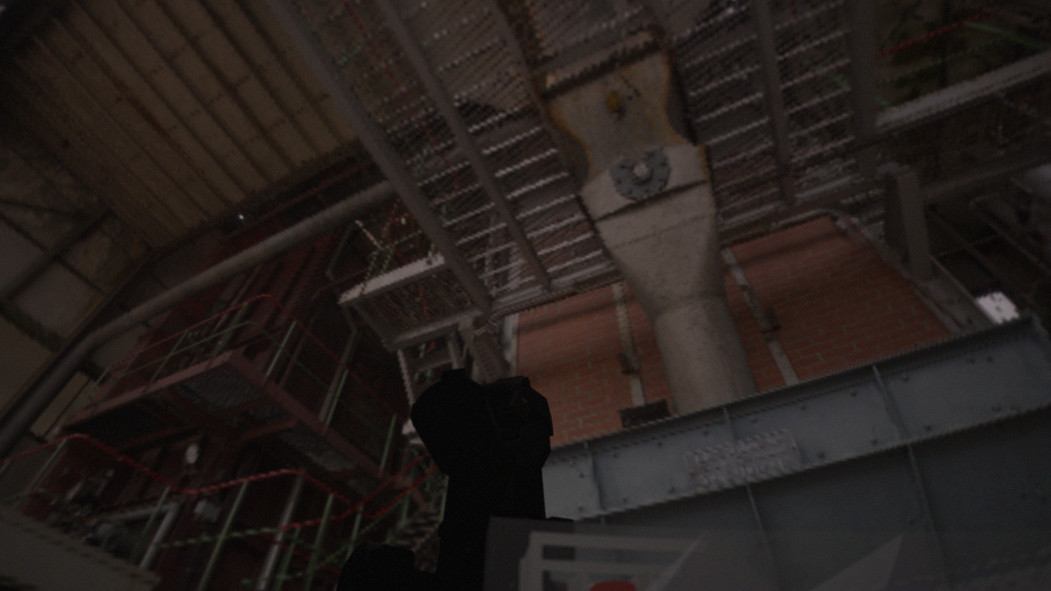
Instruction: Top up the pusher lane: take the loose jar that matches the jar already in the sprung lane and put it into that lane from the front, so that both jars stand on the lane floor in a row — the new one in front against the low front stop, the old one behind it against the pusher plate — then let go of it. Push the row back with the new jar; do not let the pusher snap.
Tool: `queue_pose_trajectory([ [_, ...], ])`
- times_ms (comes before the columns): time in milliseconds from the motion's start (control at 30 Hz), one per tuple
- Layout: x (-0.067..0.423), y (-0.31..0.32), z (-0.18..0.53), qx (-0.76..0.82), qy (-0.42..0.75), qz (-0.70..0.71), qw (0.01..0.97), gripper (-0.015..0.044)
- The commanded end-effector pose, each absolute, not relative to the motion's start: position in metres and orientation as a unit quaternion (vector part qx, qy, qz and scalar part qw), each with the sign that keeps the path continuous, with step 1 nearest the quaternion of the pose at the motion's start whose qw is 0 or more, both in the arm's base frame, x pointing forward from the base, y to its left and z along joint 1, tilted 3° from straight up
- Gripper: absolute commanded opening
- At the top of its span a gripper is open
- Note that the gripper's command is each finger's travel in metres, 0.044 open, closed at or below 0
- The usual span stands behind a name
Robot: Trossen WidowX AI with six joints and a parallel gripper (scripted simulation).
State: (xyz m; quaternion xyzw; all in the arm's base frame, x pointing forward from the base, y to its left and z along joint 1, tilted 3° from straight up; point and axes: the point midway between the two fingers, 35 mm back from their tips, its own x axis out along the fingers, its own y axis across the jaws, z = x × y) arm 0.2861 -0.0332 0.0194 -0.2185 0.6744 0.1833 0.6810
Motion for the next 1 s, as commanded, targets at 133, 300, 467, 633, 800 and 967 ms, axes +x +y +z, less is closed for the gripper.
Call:
queue_pose_trajectory([
  [133, 0.282, -0.034, 0.001, -0.216, 0.683, 0.184, 0.673, 0.0440],
  [300, 0.281, -0.034, -0.007, -0.216, 0.683, 0.184, 0.673, 0.0440],
  [467, 0.281, -0.035, -0.011, -0.216, 0.683, 0.184, 0.673, 0.0440],
  [633, 0.281, -0.035, -0.011, -0.216, 0.683, 0.184, 0.673, 0.0335],
  [800, 0.281, -0.035, -0.011, -0.216, 0.683, 0.184, 0.673, 0.0204],
  [967, 0.281, -0.035, -0.011, -0.216, 0.683, 0.184, 0.673, 0.0151],
])
